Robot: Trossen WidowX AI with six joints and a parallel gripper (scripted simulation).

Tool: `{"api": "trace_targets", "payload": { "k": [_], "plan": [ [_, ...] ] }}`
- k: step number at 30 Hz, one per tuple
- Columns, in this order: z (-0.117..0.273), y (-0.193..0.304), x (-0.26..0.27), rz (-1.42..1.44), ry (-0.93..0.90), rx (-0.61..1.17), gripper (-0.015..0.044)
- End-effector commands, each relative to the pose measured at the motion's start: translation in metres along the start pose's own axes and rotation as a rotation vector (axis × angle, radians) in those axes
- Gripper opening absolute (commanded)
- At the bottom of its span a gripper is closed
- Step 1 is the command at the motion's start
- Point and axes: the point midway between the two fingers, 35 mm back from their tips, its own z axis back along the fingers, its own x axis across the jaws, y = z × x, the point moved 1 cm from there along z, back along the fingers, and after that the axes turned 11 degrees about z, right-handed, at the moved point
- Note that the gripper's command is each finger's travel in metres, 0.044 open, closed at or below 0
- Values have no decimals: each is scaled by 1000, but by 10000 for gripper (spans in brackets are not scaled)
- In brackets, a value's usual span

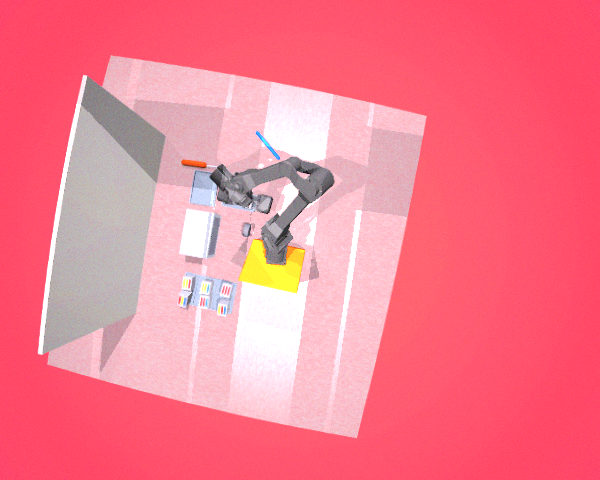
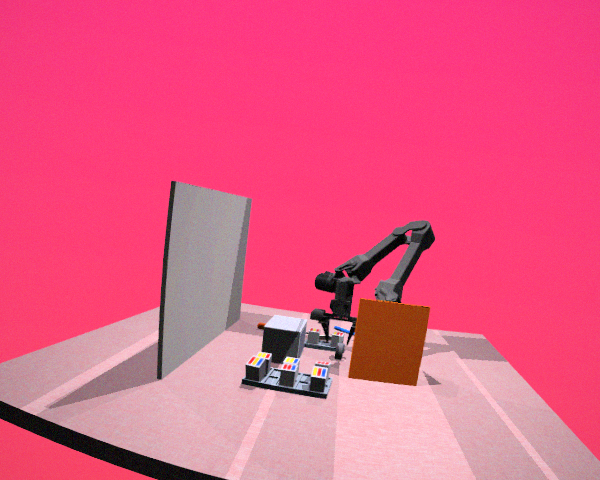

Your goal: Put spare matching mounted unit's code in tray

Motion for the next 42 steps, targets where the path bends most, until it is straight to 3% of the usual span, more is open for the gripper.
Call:
{"api": "trace_targets", "payload": {
  "k": [1, 22, 27, 36, 40, 42],
  "plan": [
    [-1, 2, 0, 9, -1, 6, 300],
    [-1, 2, 0, 9, -1, 6, 300],
    [-1, 1, -1, 2, 2, 1, 169],
    [-1, 1, -1, 2, 2, 1, 109],
    [-1, 1, -1, 2, 2, 1, 4],
    [-1, 1, -1, 2, 2, 1, 0]
  ]
}}
